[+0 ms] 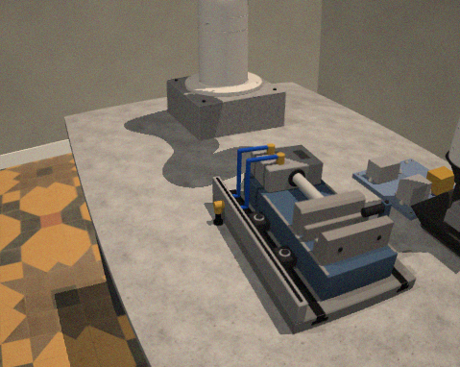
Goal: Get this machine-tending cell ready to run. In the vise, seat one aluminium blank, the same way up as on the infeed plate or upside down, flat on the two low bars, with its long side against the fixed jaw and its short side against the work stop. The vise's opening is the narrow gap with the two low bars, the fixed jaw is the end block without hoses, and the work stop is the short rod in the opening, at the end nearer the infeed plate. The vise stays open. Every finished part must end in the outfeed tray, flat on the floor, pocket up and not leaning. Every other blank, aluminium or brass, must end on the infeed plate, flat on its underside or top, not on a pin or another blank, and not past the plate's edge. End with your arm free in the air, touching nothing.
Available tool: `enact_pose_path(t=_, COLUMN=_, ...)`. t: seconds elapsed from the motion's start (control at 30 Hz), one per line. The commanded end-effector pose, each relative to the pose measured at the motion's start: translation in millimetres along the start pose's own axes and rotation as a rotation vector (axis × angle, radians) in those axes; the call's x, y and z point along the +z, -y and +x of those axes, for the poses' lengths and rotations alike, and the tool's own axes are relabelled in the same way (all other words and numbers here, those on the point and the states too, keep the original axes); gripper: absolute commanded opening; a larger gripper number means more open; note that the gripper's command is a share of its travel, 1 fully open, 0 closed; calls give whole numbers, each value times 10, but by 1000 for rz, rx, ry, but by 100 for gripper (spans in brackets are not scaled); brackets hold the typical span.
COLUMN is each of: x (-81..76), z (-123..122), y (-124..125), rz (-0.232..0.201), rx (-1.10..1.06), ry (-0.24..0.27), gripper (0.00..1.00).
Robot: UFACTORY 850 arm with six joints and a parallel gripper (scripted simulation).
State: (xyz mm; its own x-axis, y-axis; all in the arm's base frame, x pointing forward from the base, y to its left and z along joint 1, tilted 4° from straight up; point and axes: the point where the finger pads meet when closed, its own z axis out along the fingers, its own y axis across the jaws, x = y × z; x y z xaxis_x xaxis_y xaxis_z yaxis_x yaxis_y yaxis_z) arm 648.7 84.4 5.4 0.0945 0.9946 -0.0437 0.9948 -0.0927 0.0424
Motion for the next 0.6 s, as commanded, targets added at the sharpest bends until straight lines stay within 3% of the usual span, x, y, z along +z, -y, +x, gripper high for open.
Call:
enact_pose_path(t=0.0, x=10, z=3, y=-12, rz=-2, rx=0, ry=-1, gripper=0)
enact_pose_path(t=0.57, x=50, z=4, y=-13, rz=-2, rx=0, ry=-1, gripper=0)
